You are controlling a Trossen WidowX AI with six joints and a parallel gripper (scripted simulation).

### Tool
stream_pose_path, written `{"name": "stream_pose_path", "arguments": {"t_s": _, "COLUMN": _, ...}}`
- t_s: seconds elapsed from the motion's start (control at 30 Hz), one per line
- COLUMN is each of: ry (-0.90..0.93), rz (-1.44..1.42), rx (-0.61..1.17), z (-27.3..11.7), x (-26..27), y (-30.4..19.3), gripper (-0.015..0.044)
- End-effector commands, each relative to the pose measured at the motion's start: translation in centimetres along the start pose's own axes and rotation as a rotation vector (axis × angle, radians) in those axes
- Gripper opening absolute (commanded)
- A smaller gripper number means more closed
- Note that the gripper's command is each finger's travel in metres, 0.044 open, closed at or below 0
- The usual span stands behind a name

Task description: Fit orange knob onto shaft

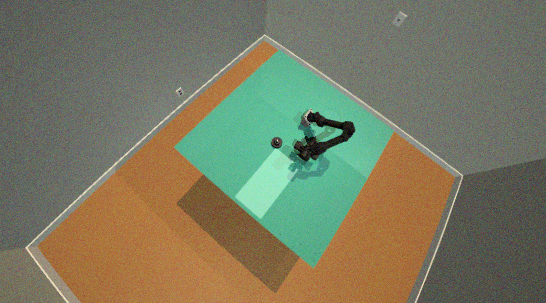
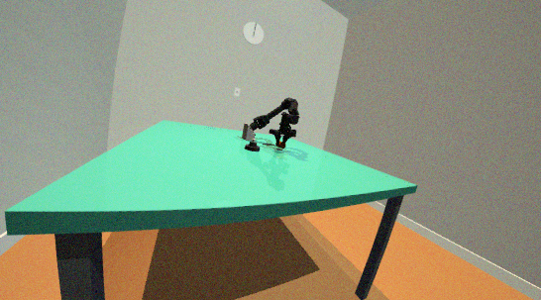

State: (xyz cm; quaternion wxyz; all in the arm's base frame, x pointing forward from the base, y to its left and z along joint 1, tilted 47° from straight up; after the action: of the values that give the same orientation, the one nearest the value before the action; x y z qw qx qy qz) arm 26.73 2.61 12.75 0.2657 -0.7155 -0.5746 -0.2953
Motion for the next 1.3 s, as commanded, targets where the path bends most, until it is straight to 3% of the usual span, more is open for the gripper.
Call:
{"name": "stream_pose_path", "arguments": {"t_s": 0.0, "ry": 0.003, "rz": -0.11, "rx": -0.001, "z": -0.04, "x": 0.05, "y": 0.01, "gripper": 0.0179}}
{"name": "stream_pose_path", "arguments": {"t_s": 0.33, "ry": 0.003, "rz": -0.453, "rx": -0.001, "z": -0.04, "x": 0.05, "y": 0.01, "gripper": 0.0179}}
{"name": "stream_pose_path", "arguments": {"t_s": 0.6, "ry": 0.003, "rz": -0.499, "rx": -0.001, "z": -0.04, "x": 0.05, "y": 0.01, "gripper": 0.0179}}
{"name": "stream_pose_path", "arguments": {"t_s": 1.07, "ry": 0.003, "rz": -0.977, "rx": -0.002, "z": -0.04, "x": 0.05, "y": 0.01, "gripper": 0.0179}}
{"name": "stream_pose_path", "arguments": {"t_s": 1.27, "ry": 0.003, "rz": -1.0, "rx": -0.002, "z": -0.04, "x": 0.05, "y": 0.01, "gripper": 0.0179}}
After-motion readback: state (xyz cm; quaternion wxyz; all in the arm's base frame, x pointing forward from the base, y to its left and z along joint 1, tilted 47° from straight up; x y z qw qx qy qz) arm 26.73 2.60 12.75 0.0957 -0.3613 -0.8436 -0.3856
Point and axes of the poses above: the point midway between the two fingers, 35 mm back from their tips, its own z axis out along the fingers, its own x axis across the jaws, y = z × x, the point moved 6 cm from there along -z, back along the fingers, and after that the axes turned 12 degrees about z, right-handed, at the moved point
